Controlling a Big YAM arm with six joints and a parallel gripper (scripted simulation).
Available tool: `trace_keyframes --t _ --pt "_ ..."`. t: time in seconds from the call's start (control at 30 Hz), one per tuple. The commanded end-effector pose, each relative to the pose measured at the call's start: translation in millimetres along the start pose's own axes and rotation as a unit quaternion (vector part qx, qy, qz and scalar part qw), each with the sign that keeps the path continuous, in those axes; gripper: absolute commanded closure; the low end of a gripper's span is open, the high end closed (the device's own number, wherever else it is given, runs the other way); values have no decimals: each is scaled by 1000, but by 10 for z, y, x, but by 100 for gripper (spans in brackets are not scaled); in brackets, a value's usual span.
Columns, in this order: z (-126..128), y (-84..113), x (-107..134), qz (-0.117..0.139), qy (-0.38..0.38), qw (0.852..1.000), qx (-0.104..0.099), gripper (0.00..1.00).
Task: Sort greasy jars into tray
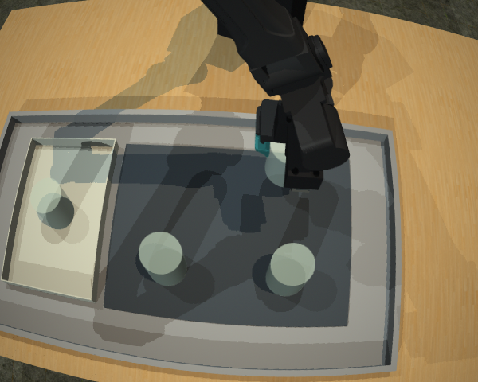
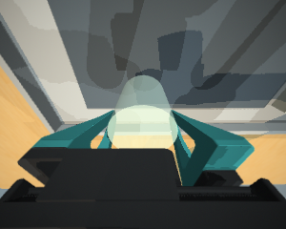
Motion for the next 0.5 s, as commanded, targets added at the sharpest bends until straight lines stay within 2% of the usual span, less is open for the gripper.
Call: trace_keyframes --t 0.0,0.47 --pt "43 177 -9 -8 -4 1000 -8 100" --pt "37 493 -4 -8 -4 1000 -8 100"
Point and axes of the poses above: the point where the finger pads meet when closed, its own y axis back along the fingers, its own z axis across the jaws, x = y × z, the point moved 9 cm from there along y, back along the fingers, and after that the axes turned 3 degrees about -y, right-handed, at the moved point
